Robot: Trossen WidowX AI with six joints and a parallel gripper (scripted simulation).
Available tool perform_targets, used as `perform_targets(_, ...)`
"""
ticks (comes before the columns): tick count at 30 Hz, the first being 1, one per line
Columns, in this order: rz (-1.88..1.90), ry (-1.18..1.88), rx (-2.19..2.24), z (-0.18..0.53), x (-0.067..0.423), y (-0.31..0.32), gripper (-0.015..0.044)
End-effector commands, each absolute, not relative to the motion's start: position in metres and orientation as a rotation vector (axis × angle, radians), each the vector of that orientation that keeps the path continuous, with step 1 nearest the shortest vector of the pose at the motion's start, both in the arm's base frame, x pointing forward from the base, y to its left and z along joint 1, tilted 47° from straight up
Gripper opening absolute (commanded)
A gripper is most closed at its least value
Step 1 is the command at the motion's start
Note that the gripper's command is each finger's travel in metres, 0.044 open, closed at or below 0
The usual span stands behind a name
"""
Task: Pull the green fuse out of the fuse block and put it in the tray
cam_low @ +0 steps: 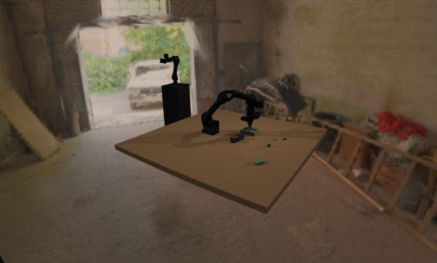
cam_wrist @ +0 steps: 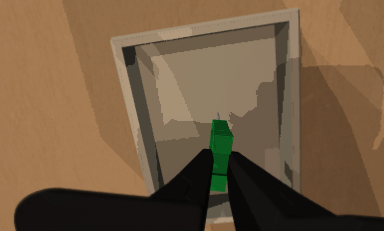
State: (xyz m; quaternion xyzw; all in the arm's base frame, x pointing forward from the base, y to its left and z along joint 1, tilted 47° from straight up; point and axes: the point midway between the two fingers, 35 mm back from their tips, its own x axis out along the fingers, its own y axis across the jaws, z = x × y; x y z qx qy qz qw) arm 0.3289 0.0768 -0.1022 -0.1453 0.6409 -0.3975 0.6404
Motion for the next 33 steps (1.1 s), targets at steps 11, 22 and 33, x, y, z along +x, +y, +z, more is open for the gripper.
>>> perform_targets(11, -0.907, 1.462, -0.332, -0.103, 0.329, 0.076, 0.0263)
perform_targets(22, -0.903, 1.466, -0.342, -0.077, 0.332, 0.102, 0.033)
perform_targets(33, -0.901, 1.468, -0.351, -0.079, 0.331, 0.101, 0.033)
